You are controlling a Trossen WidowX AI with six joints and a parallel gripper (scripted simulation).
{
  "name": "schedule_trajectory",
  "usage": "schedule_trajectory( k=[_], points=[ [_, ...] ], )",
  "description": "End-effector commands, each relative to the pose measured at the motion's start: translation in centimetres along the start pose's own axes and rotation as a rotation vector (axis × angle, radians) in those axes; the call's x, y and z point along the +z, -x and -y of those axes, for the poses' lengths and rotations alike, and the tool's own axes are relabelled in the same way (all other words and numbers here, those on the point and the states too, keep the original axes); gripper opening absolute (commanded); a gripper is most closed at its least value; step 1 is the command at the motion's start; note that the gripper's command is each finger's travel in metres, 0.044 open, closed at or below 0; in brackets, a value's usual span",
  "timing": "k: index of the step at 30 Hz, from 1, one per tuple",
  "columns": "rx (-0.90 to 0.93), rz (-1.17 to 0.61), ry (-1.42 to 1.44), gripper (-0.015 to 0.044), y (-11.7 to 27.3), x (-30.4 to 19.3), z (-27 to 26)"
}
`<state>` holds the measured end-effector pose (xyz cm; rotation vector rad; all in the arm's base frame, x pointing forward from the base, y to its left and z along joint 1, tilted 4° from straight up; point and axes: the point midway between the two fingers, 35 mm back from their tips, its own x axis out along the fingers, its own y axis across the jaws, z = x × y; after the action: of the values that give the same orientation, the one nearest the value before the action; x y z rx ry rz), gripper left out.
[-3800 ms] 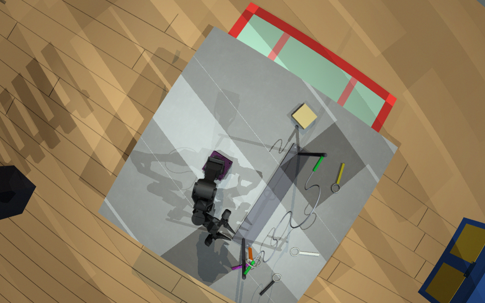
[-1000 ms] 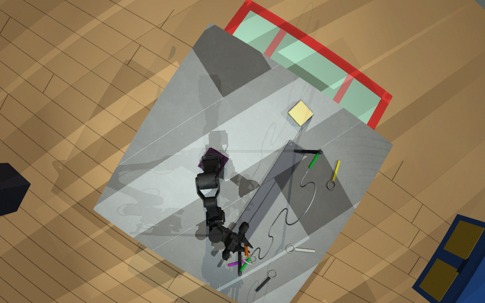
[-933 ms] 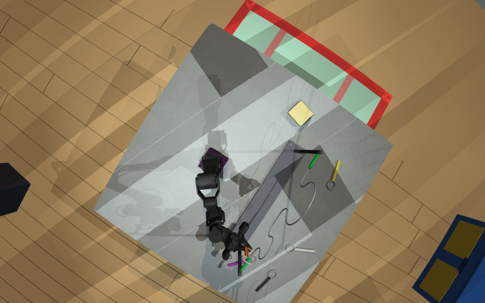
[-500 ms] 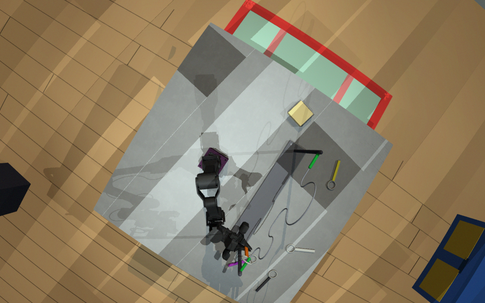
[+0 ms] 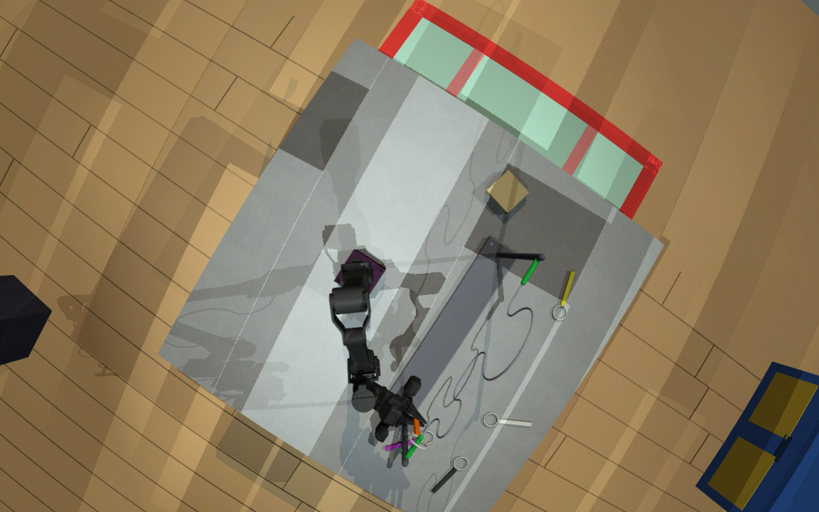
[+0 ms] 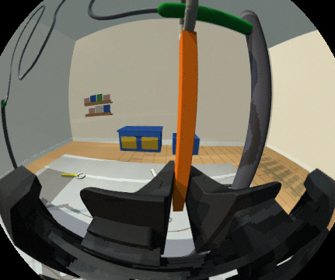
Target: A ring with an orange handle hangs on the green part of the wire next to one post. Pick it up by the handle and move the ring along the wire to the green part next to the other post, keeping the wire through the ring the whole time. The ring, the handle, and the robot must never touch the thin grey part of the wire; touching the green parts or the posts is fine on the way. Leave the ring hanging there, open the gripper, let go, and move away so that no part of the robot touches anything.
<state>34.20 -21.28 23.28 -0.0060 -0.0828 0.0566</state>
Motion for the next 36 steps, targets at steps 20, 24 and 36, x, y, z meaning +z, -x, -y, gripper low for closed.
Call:
schedule_trajectory(
  k=[20,24,36],
  points=[
    [-0.003,0.0,0.001,-0.015,0.0,0.1,-1.0],
    [-0.003,0.0,0.0,-0.015,0.0,0.1,-1.4],
    [-0.003,0.0,-0.013,-0.015,0.0,0.1,-2.8]
  ],
)
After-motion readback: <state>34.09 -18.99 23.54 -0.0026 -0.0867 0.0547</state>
